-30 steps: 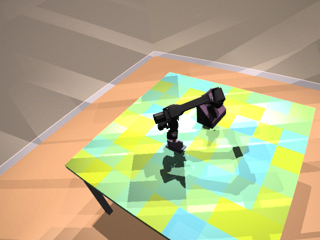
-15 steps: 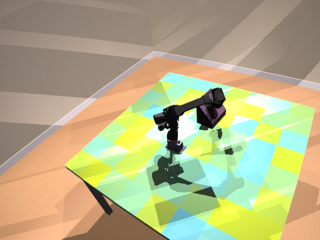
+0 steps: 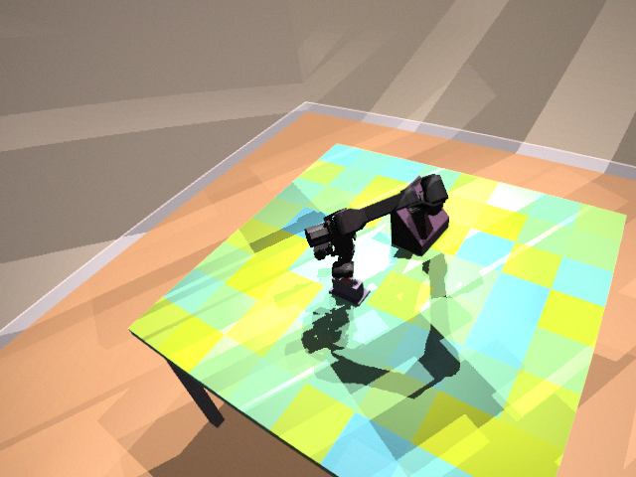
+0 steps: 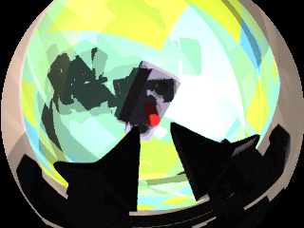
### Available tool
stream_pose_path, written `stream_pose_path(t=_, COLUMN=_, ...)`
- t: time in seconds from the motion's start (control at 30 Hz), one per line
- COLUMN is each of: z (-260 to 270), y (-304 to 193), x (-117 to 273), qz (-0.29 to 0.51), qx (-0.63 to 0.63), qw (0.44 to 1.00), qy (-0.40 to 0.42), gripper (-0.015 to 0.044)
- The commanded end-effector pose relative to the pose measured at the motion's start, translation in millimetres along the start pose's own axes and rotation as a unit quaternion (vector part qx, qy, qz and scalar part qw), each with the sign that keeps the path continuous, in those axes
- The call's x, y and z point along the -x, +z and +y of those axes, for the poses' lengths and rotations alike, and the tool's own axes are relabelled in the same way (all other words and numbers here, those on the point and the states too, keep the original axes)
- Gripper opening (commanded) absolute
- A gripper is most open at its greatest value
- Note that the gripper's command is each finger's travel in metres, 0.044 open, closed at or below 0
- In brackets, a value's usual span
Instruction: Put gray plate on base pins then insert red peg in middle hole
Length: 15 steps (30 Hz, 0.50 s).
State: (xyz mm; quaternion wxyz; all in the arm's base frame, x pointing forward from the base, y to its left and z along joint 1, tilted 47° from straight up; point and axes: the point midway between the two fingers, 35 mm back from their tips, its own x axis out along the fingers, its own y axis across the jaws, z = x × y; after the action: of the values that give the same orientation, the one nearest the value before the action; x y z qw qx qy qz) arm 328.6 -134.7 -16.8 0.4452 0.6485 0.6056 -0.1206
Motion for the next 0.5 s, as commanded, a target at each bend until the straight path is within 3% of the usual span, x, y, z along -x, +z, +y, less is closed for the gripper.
stream_pose_path(t=0.0, z=0.0, y=0.1, x=0.1, qz=0.0, qx=0.0, qw=1.0, qy=0.0, gripper=0.015)
stream_pose_path(t=0.47, z=-1.4, y=-0.1, x=10.0, qz=0.002, qx=-0.004, qw=1.0, qy=0.002, gripper=0.015)
